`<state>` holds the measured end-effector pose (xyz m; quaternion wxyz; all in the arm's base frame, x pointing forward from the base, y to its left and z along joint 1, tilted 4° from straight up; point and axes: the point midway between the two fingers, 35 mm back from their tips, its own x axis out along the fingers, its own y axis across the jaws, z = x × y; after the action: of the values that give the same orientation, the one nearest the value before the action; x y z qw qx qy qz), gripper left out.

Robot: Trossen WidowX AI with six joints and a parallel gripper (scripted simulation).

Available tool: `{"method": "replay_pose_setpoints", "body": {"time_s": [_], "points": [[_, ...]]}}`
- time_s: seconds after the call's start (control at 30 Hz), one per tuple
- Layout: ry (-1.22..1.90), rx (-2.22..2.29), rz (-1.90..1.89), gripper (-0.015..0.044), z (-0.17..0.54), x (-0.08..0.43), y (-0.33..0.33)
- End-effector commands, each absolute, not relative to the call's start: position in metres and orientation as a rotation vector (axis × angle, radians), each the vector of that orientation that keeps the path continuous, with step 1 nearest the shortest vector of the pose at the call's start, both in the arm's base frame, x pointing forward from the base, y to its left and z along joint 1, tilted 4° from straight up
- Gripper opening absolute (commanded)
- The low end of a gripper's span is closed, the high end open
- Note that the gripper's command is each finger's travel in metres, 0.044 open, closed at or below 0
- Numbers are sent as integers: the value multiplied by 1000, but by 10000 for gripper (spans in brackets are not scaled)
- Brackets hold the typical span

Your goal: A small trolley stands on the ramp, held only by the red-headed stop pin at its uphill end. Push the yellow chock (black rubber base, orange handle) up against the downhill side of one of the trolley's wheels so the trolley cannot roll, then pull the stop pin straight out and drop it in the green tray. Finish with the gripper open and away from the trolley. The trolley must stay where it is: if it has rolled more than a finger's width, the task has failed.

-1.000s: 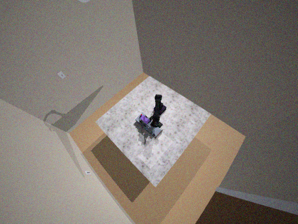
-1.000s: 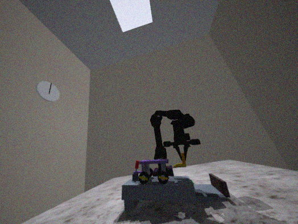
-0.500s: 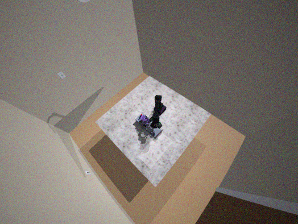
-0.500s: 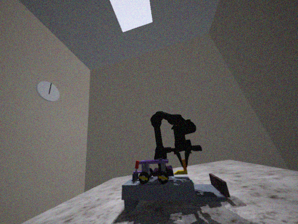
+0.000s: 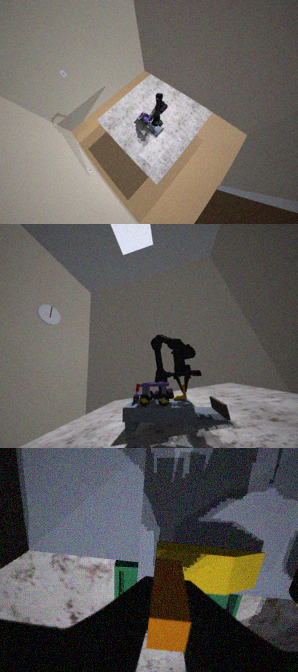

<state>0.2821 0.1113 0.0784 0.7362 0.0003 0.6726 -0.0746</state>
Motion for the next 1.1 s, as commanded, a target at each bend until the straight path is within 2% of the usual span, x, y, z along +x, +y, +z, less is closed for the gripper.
{"method": "replay_pose_setpoints", "body": {"time_s": [0.0,1.07], "points": [[1480,-4,-168,0,79,281,106],[1476,0,-163,0,85,284,90]]}}
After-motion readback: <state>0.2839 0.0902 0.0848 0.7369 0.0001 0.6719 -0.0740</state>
